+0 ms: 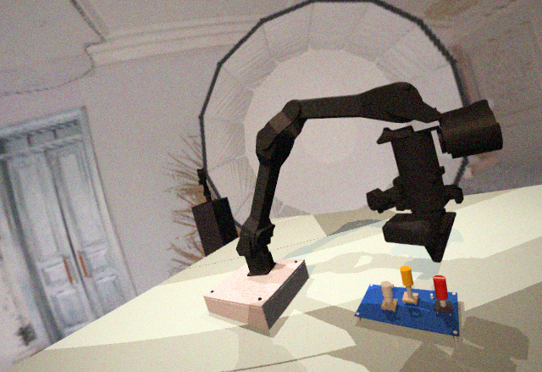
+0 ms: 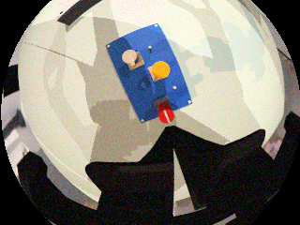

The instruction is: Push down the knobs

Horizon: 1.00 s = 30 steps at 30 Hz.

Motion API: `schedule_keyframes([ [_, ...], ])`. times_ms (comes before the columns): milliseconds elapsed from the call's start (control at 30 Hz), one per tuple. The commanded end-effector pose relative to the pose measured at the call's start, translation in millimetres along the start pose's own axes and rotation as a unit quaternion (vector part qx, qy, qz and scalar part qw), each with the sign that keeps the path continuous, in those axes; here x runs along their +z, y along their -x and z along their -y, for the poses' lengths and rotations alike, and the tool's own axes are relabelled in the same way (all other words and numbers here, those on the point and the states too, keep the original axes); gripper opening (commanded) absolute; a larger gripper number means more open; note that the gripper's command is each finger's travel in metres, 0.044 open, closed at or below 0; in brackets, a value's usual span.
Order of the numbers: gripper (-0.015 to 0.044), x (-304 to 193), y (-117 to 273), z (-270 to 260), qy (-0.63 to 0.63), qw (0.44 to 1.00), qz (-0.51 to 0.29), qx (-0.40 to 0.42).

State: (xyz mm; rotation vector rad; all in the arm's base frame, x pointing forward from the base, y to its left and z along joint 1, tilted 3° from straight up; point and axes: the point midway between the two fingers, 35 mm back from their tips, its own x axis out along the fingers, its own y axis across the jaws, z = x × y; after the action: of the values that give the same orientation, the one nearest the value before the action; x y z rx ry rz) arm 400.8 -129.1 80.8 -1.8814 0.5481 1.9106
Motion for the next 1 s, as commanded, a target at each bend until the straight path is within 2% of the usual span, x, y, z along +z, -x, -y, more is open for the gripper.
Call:
schedule_keyframes([
  [0,0.0,2,-6,1,0.003,1.0,0.005,-0.002],
  [567,0.0,2,-27,1,0.003,1.0,0.005,-0.002],
  [967,0.0,2,-26,1,0.003,1.0,0.005,-0.002],
])
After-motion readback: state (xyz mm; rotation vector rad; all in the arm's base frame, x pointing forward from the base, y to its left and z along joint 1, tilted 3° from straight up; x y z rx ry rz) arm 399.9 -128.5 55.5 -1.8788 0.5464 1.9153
